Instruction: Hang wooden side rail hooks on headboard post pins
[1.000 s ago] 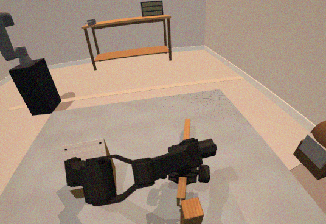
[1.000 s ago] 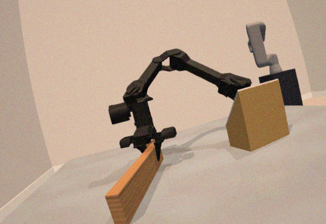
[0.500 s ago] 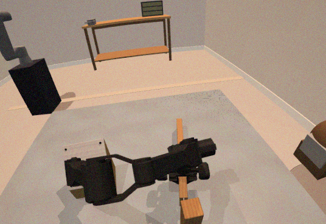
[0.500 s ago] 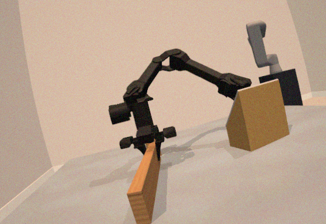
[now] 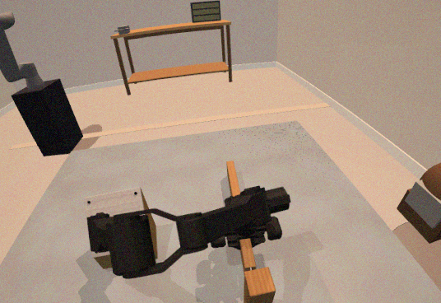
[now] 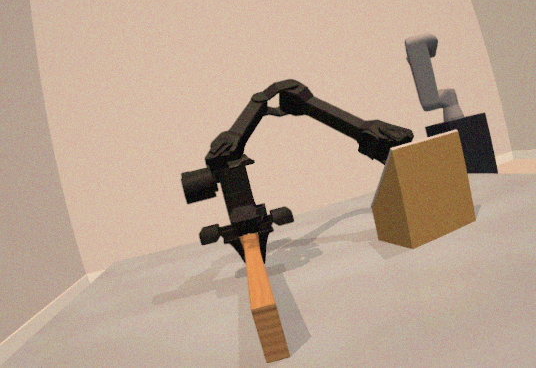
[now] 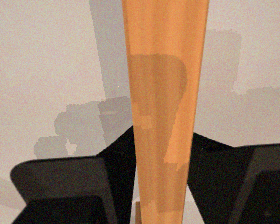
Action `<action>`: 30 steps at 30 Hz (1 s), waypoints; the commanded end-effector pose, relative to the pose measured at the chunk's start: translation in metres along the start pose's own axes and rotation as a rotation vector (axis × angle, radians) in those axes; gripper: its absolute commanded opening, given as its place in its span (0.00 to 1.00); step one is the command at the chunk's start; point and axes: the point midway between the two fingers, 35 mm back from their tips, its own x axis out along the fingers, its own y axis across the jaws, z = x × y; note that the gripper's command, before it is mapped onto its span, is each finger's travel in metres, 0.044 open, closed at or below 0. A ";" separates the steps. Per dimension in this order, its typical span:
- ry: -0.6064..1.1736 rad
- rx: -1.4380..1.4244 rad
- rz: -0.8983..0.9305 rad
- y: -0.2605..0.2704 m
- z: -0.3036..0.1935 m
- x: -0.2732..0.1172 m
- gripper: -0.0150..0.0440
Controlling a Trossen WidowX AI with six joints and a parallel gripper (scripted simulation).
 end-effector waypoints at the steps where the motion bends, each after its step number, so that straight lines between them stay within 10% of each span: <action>1: 0.000 -0.061 0.003 0.005 0.000 0.000 0.25; 30: 0.000 -0.058 0.000 0.009 -0.001 0.000 0.25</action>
